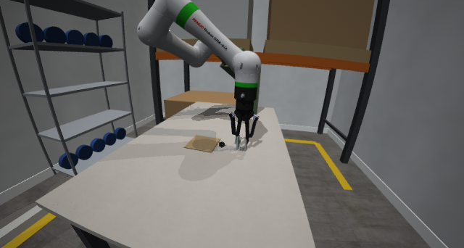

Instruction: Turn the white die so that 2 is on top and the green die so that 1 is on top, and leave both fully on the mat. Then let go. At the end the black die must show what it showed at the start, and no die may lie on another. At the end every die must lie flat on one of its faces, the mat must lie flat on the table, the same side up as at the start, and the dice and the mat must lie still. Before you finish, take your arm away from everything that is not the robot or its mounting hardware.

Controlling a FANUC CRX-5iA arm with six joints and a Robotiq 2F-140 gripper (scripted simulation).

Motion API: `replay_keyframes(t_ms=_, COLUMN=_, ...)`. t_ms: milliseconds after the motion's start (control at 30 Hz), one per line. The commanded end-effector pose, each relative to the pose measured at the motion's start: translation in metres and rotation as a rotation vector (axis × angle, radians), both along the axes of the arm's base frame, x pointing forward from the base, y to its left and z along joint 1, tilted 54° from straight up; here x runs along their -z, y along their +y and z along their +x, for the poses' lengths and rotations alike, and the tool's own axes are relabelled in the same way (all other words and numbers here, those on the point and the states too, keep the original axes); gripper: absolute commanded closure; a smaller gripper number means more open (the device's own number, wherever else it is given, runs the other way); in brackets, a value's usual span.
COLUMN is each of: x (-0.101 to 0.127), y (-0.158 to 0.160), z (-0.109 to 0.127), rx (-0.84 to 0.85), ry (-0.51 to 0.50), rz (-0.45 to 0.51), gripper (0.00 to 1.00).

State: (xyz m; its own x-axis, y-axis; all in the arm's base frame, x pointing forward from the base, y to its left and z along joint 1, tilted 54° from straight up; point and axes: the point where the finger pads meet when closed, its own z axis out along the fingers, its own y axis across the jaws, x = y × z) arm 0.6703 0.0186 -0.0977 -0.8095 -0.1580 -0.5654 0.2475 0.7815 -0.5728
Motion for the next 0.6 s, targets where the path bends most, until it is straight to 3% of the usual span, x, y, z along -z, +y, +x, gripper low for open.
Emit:
replay_keyframes(t_ms=0, x=0.0, y=0.0003, z=0.0, rx=0.0, ry=0.0, rz=0.0, gripper=0.79)
replay_keyframes(t_ms=200, x=0.0, y=0.0003, z=0.0, rx=0.0, ry=0.0, rz=0.0, gripper=0.79)
replay_keyframes(t_ms=233, x=0.0, y=0.0003, z=0.0, rx=0.0, ry=0.0, rz=0.0, gripper=0.91)
replay_keyframes(t_ms=567, x=0.0, y=0.0003, z=0.0, rx=0.0, ry=0.0, rz=0.0, gripper=0.91)
